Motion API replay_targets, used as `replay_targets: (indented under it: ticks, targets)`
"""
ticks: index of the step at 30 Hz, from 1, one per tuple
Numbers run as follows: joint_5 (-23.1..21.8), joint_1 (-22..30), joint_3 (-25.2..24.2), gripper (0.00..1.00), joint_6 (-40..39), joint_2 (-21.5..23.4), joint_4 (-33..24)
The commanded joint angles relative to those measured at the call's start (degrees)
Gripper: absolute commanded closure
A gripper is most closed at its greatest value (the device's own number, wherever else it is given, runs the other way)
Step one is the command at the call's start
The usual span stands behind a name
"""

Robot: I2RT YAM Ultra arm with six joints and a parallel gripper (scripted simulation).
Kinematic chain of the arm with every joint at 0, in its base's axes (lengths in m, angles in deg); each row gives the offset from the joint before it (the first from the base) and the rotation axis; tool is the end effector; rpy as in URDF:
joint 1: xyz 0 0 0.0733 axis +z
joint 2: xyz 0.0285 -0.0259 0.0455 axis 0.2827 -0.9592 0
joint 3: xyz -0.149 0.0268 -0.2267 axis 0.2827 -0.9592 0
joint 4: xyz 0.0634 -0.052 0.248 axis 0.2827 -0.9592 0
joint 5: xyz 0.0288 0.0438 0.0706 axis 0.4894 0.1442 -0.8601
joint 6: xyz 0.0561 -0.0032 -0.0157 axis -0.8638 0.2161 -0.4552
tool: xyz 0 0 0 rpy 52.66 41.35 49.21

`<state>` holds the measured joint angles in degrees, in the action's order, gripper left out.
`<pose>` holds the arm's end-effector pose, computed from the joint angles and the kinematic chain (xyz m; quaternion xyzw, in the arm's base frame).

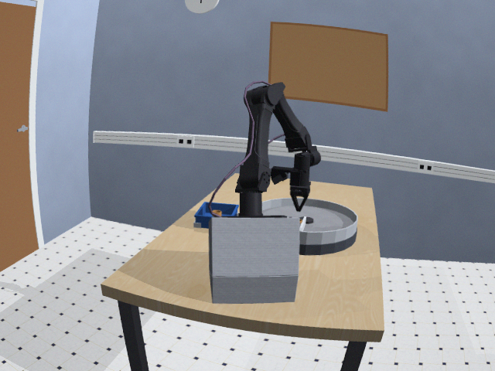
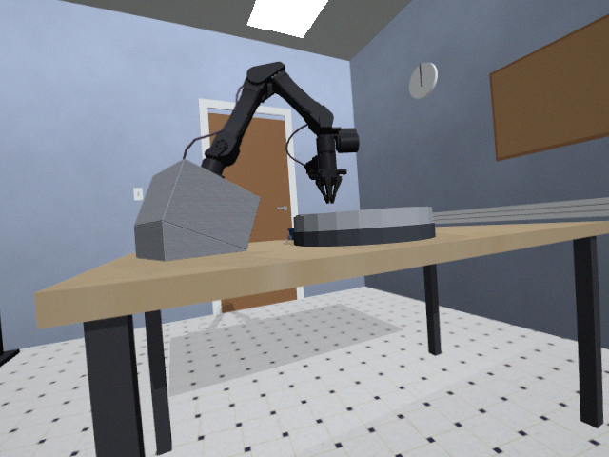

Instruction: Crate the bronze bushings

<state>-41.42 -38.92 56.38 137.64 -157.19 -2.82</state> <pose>0.3040 -0.1133 0.1822 -0.6952 0.6924 -0.0847 0.1736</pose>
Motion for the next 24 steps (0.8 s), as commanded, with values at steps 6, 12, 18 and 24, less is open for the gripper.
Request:
replay_targets:
  ticks: [6, 12, 18, 24]
  targets:
    - [-0.8, -0.9, -0.6, 0.85, -0.1, 1.5, -0.2]
    - [-0.8, -0.9, -0.6, 0.85, -0.1, 1.5, -0.2]
    - [-0.8, -0.9, -0.6, 0.85, -0.1, 1.5, -0.2]
    - [-0.8, -0.9, -0.6, 0.85, -0.1, 1.5, -0.2]
